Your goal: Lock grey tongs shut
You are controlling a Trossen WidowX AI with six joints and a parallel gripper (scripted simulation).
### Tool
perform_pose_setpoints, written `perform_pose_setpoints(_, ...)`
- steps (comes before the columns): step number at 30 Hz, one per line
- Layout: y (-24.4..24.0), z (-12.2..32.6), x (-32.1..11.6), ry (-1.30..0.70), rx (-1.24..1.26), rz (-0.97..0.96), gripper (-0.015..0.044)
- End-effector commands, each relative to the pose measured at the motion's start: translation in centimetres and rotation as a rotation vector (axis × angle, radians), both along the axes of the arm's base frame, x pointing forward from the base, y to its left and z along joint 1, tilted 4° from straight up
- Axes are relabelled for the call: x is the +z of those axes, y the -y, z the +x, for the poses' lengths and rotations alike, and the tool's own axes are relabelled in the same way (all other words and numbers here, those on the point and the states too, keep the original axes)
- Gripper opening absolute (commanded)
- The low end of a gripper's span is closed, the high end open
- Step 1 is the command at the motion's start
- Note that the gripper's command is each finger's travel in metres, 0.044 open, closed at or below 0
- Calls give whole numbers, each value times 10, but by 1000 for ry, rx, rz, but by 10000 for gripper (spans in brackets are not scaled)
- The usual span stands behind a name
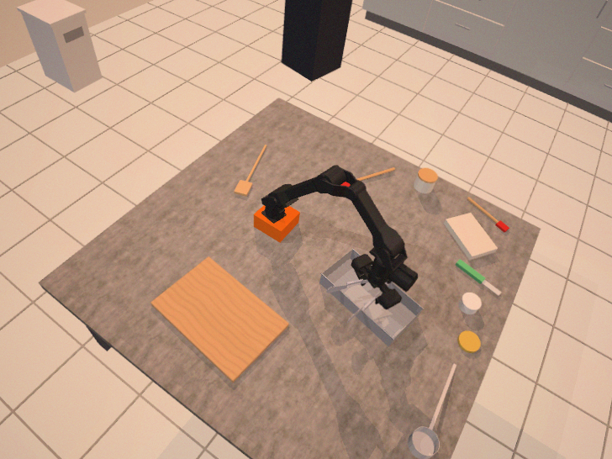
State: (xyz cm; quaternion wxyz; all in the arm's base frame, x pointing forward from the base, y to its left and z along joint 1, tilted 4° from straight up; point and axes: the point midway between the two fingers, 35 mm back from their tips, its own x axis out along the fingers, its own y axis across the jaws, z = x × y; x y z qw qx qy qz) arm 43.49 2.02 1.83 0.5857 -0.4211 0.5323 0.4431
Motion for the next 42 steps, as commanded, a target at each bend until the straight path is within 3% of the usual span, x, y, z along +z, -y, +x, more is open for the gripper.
perform_pose_setpoints(1, 0, 0, 1, 1, 0, 0, 328)
perform_pose_setpoints(42, 0, 0, 1, 1, 0, 0, 55)
